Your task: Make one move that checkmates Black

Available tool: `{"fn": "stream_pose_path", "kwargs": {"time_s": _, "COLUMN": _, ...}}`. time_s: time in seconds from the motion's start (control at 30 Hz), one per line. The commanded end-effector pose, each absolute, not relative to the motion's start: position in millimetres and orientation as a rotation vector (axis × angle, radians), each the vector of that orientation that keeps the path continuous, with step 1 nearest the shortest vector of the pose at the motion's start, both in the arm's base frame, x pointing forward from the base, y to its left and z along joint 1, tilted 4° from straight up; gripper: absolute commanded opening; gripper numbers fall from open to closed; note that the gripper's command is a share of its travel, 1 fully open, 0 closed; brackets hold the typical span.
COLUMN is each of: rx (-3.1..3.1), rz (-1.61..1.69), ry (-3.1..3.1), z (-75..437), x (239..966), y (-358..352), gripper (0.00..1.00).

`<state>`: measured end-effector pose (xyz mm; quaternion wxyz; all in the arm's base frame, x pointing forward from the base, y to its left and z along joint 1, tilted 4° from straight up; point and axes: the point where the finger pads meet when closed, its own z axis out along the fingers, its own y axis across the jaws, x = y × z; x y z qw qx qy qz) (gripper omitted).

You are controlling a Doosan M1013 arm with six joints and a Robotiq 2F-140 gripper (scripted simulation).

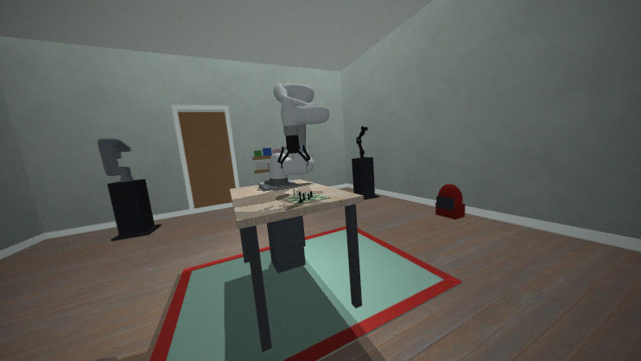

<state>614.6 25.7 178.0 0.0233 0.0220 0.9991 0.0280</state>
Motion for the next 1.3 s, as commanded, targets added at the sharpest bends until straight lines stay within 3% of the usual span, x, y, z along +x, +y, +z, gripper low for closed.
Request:
{"fn": "stream_pose_path", "kwargs": {"time_s": 0.0, "rx": 0.068, "rz": 0.087, "ry": 3.093, "z": 178, "x": 615, "y": 26, "gripper": 1.00}}
{"fn": "stream_pose_path", "kwargs": {"time_s": 0.43, "rx": 0.065, "rz": 0.092, "ry": 3.095, "z": 156, "x": 615, "y": 27, "gripper": 1.00}}
{"fn": "stream_pose_path", "kwargs": {"time_s": 0.47, "rx": 0.065, "rz": 0.092, "ry": 3.095, "z": 156, "x": 615, "y": 27, "gripper": 0.25}}
{"fn": "stream_pose_path", "kwargs": {"time_s": 1.27, "rx": 0.065, "rz": 0.092, "ry": 3.095, "z": 156, "x": 615, "y": 27, "gripper": 0.25}}
